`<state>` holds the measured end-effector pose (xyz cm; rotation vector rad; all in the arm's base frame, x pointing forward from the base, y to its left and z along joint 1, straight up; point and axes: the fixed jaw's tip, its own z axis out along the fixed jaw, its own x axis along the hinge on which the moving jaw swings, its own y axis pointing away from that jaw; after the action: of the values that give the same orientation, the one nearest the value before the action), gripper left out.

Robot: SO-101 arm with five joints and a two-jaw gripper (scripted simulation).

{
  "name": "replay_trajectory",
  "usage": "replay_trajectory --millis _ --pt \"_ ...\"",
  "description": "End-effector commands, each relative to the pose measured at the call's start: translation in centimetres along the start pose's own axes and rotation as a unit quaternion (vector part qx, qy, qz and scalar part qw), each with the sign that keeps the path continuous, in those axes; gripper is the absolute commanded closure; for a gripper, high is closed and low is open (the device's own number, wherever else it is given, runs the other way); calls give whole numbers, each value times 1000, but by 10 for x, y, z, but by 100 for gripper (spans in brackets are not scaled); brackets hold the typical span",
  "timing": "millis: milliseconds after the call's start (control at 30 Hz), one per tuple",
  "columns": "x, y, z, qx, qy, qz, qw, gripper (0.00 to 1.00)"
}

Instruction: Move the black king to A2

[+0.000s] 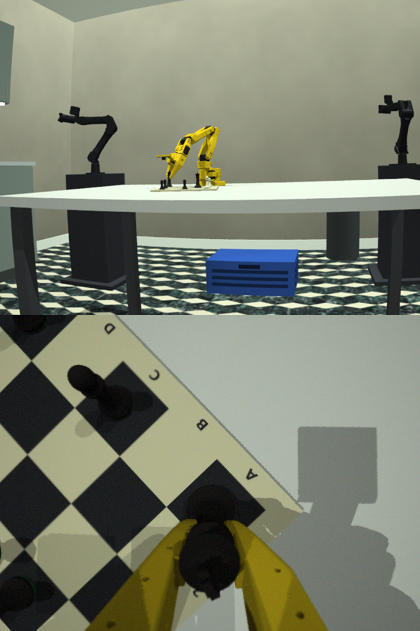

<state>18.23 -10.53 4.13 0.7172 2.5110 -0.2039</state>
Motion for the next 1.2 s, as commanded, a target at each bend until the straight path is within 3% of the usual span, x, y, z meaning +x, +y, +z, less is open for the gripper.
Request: replay_trajectory --millis 0,533,1167 --pt "-1 -1 1 1 -1 3 1000 100" --pt "-3 -2 -3 2 -1 3 1000 100" --pt "-20 -3 -32 4 -1 2 1000 100"
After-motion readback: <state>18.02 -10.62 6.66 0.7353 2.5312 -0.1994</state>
